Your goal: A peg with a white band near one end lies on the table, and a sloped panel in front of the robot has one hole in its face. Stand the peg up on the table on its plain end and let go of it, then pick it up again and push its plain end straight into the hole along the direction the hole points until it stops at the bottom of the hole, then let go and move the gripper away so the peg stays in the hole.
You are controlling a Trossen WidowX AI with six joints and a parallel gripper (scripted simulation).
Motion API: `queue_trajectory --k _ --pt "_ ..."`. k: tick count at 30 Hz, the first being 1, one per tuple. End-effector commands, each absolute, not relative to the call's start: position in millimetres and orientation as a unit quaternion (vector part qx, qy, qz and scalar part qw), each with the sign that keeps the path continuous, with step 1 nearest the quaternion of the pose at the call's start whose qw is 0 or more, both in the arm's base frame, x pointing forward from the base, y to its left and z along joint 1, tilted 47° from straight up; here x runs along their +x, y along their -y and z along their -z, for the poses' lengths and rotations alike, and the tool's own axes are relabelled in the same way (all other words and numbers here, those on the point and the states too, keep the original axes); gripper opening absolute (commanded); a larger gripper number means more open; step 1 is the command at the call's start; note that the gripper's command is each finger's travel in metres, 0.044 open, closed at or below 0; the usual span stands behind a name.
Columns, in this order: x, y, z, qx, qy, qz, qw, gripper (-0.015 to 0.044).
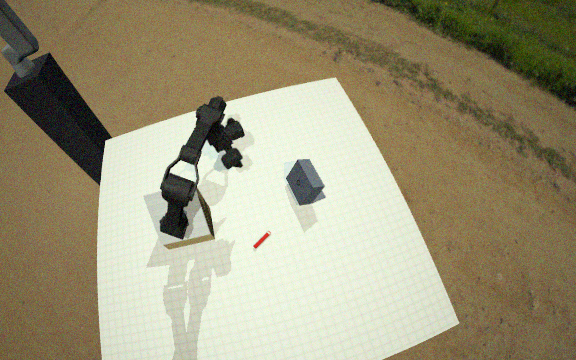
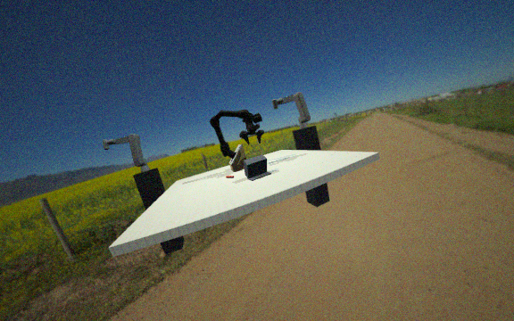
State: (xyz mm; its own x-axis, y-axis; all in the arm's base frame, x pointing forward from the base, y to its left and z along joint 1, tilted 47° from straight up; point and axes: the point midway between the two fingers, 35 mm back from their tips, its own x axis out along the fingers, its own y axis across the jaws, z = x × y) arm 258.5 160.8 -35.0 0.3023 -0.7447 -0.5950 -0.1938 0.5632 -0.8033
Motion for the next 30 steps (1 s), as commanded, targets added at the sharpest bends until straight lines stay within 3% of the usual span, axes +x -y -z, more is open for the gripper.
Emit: queue_trajectory --k 1,9,16,30 --pt "275.4 -127.0 20.3 -0.429 -0.584 0.192 0.662 0.044" --pt "305.9 -29.4 -20.0 -0.432 -0.654 0.149 0.603 0.044" --pt "296.9 71.4 -57.3 -0.433 -0.703 0.108 0.554 0.044" --pt "294.9 86.7 -54.3 -0.433 -0.707 0.105 0.55 0.044"
